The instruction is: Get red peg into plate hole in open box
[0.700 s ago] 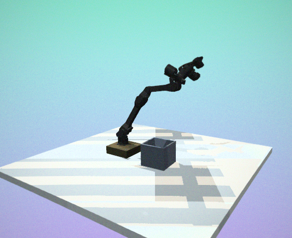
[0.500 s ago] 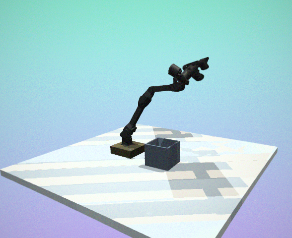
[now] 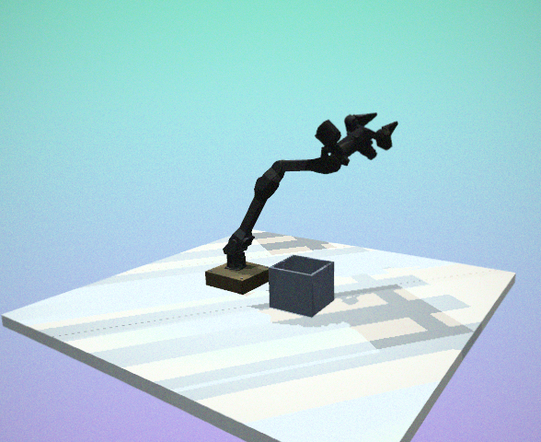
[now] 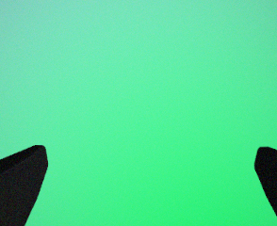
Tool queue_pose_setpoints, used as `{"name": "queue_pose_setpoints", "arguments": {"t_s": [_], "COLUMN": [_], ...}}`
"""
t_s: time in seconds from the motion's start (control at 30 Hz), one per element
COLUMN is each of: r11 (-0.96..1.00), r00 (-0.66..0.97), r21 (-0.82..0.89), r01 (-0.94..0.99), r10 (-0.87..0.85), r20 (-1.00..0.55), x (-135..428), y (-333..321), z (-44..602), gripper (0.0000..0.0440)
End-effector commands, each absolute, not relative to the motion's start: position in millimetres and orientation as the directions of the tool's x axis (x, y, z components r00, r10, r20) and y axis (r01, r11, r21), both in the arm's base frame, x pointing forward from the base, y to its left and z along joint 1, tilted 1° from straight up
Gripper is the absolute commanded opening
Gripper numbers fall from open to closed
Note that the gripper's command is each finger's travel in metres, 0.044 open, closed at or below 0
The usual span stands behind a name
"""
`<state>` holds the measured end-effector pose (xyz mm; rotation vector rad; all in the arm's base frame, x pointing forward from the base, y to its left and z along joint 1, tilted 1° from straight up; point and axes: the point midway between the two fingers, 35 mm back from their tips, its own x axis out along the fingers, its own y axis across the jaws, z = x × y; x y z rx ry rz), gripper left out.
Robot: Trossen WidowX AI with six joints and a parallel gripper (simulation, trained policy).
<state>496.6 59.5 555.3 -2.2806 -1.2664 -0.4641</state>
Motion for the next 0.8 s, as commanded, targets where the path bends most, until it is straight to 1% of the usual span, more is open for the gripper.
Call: {"name": "queue_pose_setpoints", "arguments": {"t_s": [0.0,0.4,0.77], "r11": [-0.413,-0.24,-0.031], "r00": [0.554,0.675,0.768], "r21": [-0.371,-0.708,-0.907], "r01": [0.832,0.665,0.421], "r10": [0.667,0.6,0.543], "r20": [0.498,0.43,0.338], "x": [501.1,520.7,534.2], "y": [52.5,33.8,21.1], "z": [551.9,528.3,500.9], "gripper": [0.044,0.044,0.044]}}
